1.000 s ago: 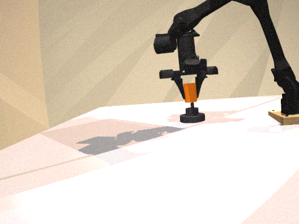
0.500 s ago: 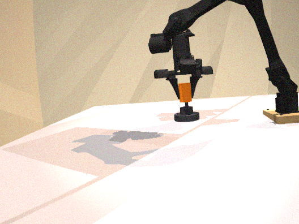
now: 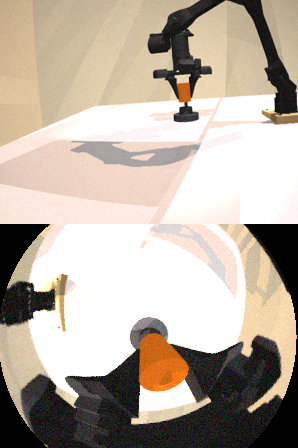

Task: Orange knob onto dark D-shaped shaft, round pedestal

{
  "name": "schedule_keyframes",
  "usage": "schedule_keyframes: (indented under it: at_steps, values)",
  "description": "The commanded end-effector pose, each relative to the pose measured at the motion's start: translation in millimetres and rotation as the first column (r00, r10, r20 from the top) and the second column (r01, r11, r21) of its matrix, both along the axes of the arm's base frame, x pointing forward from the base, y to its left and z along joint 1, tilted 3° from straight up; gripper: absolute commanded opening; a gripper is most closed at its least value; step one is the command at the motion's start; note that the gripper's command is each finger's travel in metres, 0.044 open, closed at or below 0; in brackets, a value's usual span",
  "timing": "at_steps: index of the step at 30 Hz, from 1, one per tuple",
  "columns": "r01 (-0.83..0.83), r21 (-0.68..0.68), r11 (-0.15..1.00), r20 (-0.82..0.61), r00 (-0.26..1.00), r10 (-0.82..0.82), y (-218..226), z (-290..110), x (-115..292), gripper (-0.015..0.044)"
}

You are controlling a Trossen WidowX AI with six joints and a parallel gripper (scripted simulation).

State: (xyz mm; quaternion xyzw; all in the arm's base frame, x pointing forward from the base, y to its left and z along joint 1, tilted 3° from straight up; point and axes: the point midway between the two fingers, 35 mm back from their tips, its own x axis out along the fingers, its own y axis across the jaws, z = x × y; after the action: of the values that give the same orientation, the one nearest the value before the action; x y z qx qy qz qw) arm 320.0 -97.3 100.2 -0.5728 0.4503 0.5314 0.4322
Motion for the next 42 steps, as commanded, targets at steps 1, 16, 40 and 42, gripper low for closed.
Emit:
schedule_keyframes:
  at_steps: [1, 16, 40, 42]
  values:
    - [-0.004, -0.002, 1.0, 0.001, 1.0, 0.004, 0.0, 3.9, 0.2, 0.0]
    - [-0.211, -0.007, 0.977, -0.012, 0.977, 0.211, 0.0, 0.7, -0.8, 0.0]
    - [-0.211, -0.007, 0.977, -0.012, 0.977, 0.211, -0.4, -1.5, 0.5, 0.0]
    - [-0.211, -0.007, 0.977, -0.012, 0.977, 0.211, -0.4, 1.0, 0.5, 0.0]
